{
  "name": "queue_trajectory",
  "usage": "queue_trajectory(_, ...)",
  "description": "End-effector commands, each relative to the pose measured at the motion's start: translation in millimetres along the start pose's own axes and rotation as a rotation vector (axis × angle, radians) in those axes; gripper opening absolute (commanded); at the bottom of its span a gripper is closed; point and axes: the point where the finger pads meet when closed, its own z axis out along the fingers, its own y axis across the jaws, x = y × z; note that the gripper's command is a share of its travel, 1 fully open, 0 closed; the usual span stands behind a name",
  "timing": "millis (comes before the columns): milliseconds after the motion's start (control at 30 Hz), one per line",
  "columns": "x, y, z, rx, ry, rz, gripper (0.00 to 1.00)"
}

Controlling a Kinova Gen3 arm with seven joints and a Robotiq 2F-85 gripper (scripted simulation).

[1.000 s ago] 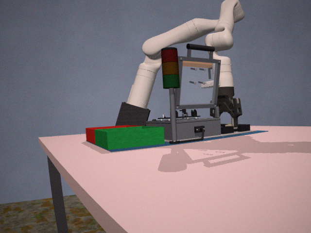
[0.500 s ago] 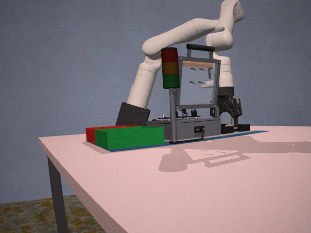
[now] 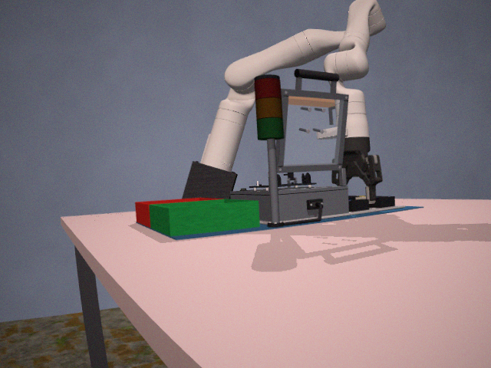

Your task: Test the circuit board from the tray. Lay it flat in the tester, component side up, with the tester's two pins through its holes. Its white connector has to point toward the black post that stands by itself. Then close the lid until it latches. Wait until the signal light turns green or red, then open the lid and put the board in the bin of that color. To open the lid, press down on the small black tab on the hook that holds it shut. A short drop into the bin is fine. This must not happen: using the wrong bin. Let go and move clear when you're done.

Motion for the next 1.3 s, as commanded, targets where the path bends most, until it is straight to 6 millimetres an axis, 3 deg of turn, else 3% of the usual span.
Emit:
queue_trajectory(0,-0.4,0.0,1.1,0.002,0.002,0.002,1.0)
queue_trajectory(900,-0.5,0.2,1.1,0.002,0.002,0.002,1.0)
queue_trajectory(933,-0.5,0.2,1.1,0.002,0.002,0.002,0.93)
queue_trajectory(1267,-0.5,0.2,1.1,0.002,0.002,0.002,0.93)
